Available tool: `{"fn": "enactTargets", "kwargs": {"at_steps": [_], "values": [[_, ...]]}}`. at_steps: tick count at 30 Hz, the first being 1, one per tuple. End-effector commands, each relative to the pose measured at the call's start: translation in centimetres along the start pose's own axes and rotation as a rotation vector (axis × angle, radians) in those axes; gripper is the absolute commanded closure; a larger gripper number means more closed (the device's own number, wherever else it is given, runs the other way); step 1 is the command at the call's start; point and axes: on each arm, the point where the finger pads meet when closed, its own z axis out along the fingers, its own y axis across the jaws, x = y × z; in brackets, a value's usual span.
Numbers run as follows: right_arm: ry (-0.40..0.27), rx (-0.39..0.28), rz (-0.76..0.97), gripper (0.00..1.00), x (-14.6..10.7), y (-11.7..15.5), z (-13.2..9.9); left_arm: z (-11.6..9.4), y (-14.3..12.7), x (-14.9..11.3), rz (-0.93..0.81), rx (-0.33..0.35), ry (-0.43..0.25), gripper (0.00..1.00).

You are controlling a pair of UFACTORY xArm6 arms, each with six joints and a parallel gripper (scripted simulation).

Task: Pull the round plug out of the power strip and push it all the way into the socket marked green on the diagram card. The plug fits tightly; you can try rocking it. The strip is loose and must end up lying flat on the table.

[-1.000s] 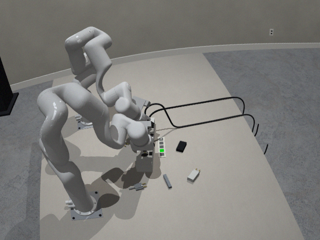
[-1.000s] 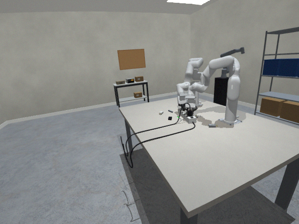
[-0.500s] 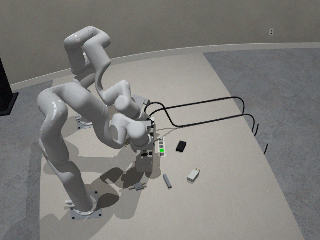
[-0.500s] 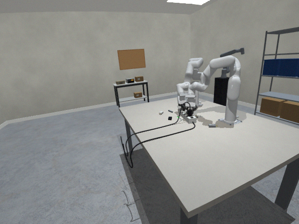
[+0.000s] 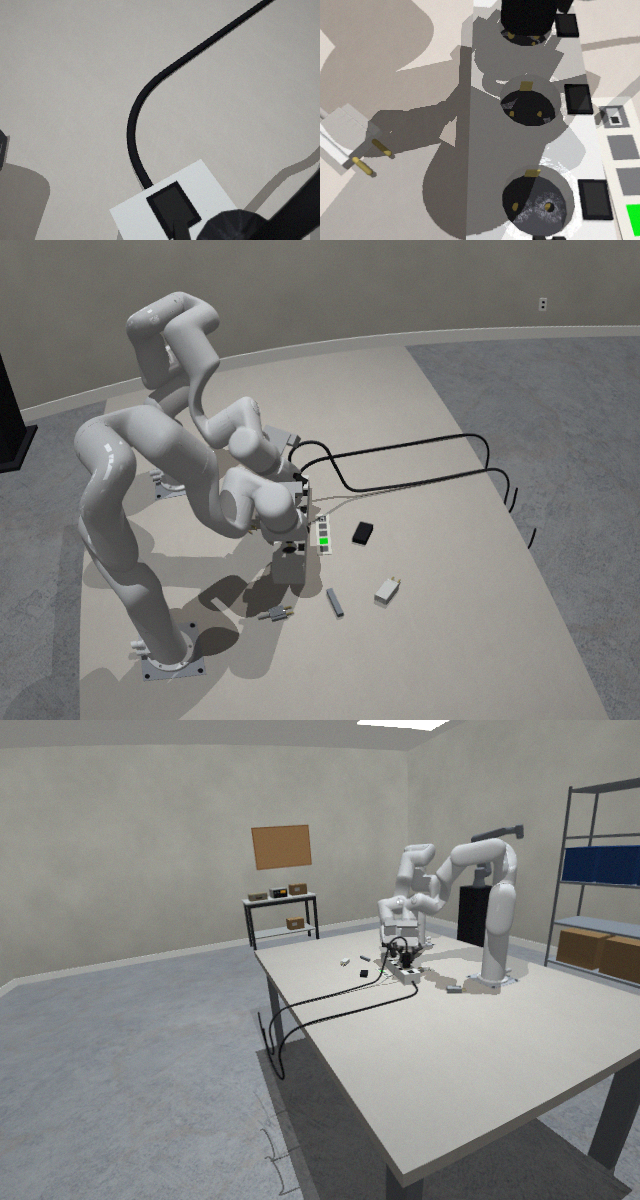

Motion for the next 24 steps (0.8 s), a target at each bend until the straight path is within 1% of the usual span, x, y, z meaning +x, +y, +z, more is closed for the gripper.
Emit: {"fn": "enactTargets", "kwargs": {"at_steps": [1, 8, 11, 22, 24], "values": [[-0.002, 0.001, 0.001, 1.0, -0.1, 0.0, 0.0, -0.4, 0.1, 0.3, -0.001, -0.002, 0.0, 1.0], [-0.002, 0.001, 0.001, 1.0, -0.1, 0.0, 0.0, -1.0, 0.1, 0.6, -0.001, -0.002, 0.0, 1.0], [-0.002, 0.001, 0.001, 1.0, -0.1, 0.0, 0.0, -0.9, 0.1, 0.6, -0.001, -0.002, 0.0, 1.0], [-0.002, 0.001, 0.001, 1.0, -0.1, 0.0, 0.0, -2.0, 0.1, 1.3, -0.001, -0.002, 0.0, 1.0], [-0.002, 0.001, 0.001, 1.0, -0.1, 0.0, 0.0, -1.8, 0.1, 1.2, -0.001, -0.002, 0.0, 1.0]]}}
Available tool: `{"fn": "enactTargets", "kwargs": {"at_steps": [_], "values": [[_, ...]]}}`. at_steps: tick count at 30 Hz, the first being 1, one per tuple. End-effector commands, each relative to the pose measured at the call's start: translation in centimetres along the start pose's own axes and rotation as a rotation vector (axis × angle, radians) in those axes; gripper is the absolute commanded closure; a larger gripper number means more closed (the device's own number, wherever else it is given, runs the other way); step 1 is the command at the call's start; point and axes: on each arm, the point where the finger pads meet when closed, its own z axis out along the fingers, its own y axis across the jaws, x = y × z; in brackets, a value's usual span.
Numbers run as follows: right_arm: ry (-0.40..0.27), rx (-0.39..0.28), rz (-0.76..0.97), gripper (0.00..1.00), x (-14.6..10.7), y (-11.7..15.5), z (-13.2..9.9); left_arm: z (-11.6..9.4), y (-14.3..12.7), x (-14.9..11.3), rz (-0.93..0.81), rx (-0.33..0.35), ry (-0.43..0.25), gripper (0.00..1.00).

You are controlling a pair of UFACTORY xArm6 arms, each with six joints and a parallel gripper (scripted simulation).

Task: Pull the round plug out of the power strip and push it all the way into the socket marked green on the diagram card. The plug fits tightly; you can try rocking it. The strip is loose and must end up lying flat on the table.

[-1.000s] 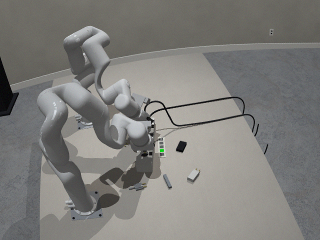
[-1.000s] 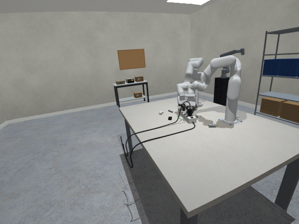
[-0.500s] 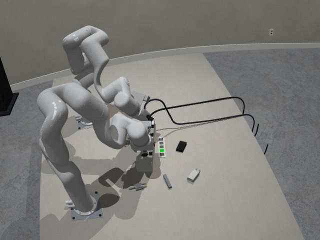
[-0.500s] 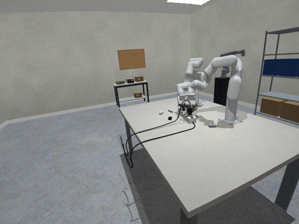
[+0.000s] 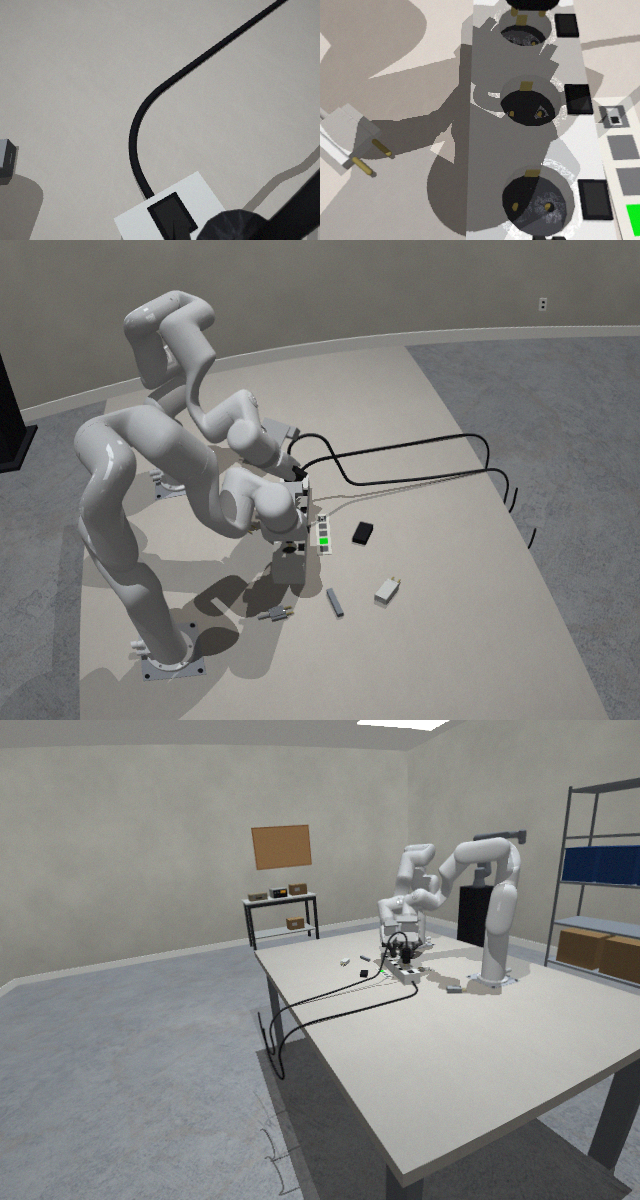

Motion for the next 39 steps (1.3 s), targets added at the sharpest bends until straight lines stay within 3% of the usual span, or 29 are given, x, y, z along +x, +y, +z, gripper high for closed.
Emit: {"fn": "enactTargets", "kwargs": {"at_steps": [1, 25, 39], "values": [[-0.001, 0.001, 0.001, 1.0, -0.1, 0.0, -0.3, 0.0, 0.0, 0.0, -0.001, -0.001, 0.0, 1.0], [0.0, 0.0, 0.0, 1.0, 0.0, 0.0, -5.0, 0.0, 0.0, 0.0, -0.001, -0.001, 0.0, 1.0], [-0.04, 0.024, 0.23, 1.0, 0.8, 2.6, -7.8, 0.0, 0.0, 0.0, -0.001, -0.001, 0.0, 1.0]]}}
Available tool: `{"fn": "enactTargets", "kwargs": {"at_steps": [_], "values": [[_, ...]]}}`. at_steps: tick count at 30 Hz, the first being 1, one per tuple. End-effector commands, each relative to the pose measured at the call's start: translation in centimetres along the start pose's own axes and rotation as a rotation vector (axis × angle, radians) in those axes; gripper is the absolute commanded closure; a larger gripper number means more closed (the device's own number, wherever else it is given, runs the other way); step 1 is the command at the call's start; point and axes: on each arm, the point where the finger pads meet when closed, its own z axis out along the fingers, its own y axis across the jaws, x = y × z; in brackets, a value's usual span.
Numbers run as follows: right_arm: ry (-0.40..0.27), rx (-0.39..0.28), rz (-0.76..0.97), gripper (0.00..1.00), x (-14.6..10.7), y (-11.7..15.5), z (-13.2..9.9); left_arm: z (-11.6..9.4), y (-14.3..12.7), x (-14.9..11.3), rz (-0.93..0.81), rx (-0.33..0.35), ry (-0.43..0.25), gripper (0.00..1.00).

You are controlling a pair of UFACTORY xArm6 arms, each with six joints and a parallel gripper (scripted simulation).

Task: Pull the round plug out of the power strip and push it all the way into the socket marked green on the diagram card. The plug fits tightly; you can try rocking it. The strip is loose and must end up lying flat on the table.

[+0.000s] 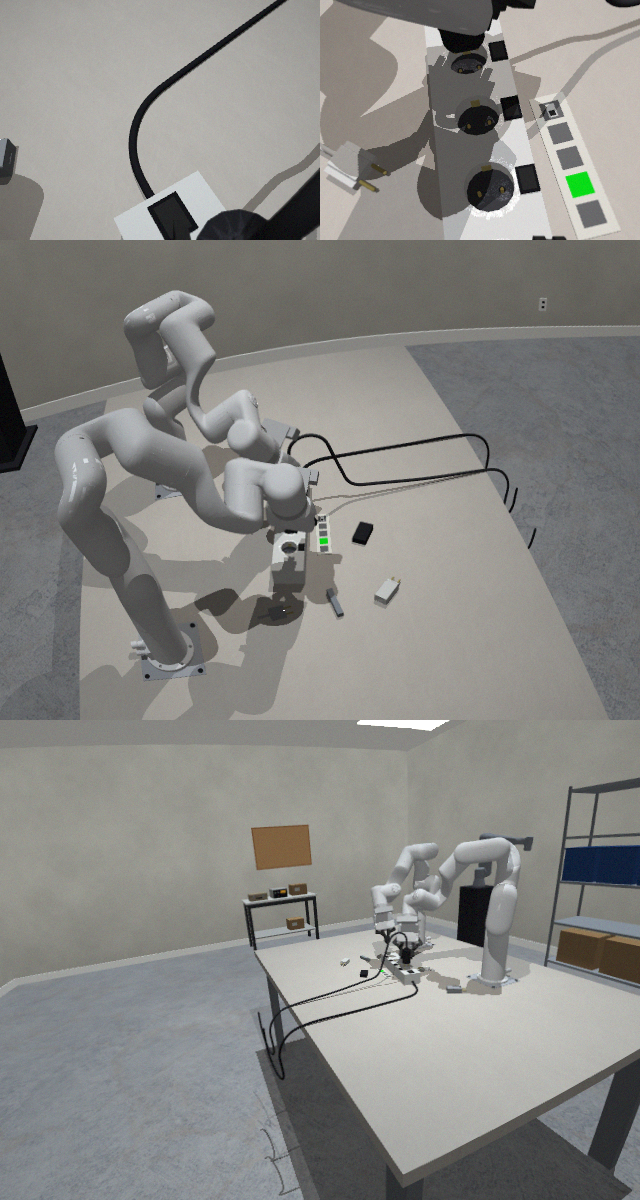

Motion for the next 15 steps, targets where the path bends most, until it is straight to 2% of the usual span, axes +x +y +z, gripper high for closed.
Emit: {"fn": "enactTargets", "kwargs": {"at_steps": [1, 9, 15], "values": [[-0.017, 0.004, 0.028, 1.0, 0.2, 0.3, -0.4, -0.1, 0.1, 0.0, -0.001, -0.001, 0.0, 1.0], [-0.064, -0.006, 0.191, 1.0, 0.1, 2.1, -2.9, -0.2, 0.2, -0.1, -0.002, -0.001, 0.0, 1.0], [-0.105, -0.021, 0.301, 1.0, -0.4, 3.3, -4.6, -1.2, 1.6, -1.4, -0.003, -0.001, 0.0, 1.0]]}}
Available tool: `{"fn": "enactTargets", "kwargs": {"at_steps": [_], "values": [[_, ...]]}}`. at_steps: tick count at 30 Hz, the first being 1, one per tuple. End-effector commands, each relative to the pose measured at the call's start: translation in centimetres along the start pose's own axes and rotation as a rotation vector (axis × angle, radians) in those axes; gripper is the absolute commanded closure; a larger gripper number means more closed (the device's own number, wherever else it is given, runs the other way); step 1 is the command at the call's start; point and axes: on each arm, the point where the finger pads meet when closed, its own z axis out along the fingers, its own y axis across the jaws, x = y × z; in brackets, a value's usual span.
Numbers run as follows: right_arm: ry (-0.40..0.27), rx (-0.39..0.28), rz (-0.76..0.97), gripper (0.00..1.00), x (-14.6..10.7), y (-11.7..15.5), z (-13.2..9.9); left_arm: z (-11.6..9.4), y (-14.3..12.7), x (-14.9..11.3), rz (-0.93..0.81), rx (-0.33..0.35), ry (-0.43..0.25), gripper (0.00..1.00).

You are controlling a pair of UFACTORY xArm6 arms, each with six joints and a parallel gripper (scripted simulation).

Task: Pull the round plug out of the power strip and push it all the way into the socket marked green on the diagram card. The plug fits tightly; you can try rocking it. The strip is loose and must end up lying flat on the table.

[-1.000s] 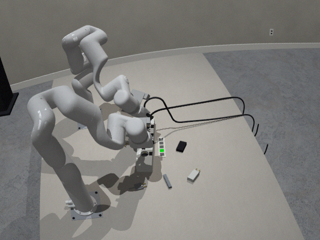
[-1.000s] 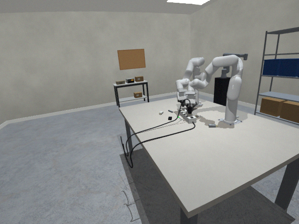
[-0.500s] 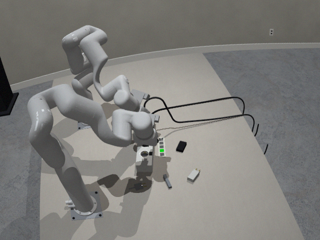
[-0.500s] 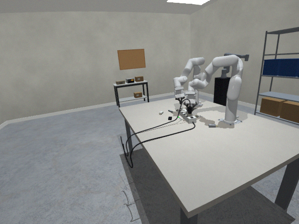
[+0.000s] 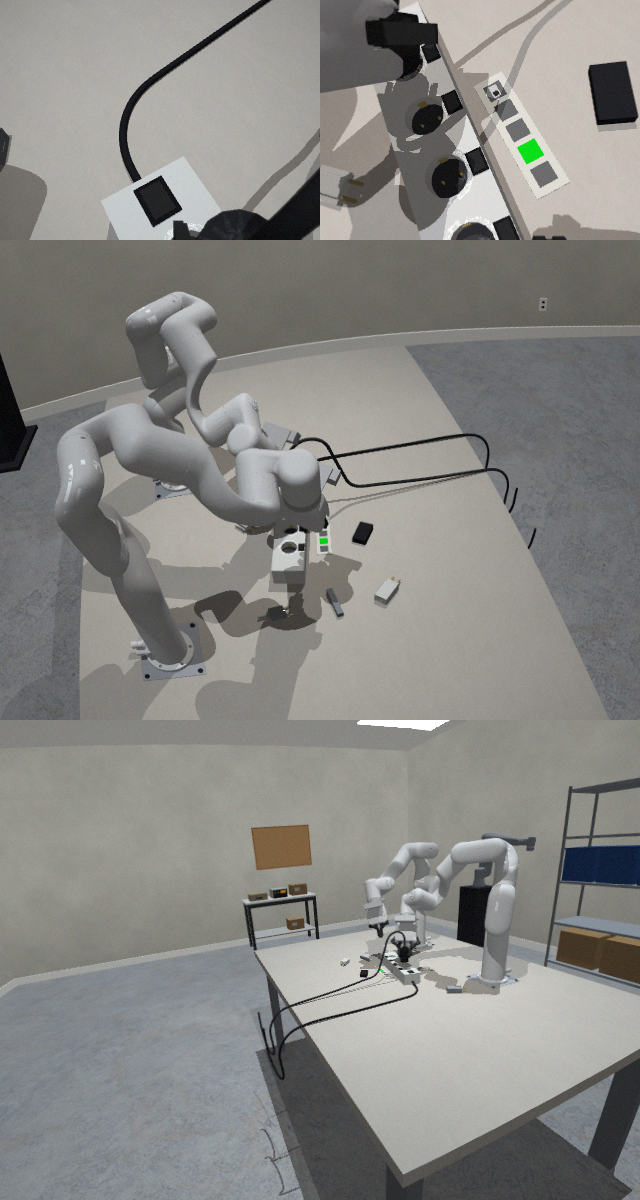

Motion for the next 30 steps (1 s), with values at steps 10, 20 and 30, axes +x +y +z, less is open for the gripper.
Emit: {"fn": "enactTargets", "kwargs": {"at_steps": [10, 20, 30], "values": [[-0.084, -0.056, 0.227, 1.0, -1.1, 2.9, -3.6, -1.8, 2.3, -2.5, -0.003, 0.0, 0.001, 1.0], [-0.142, -0.119, 0.403, 1.0, -2.6, 5.1, -6.3, -2.9, 3.4, -4.1, -0.003, -0.001, 0.001, 1.0], [-0.212, -0.248, 0.681, 1.0, -5.7, 8.4, -11.0, -4.4, 4.6, -6.7, -0.002, 0.001, 0.001, 1.0]]}}
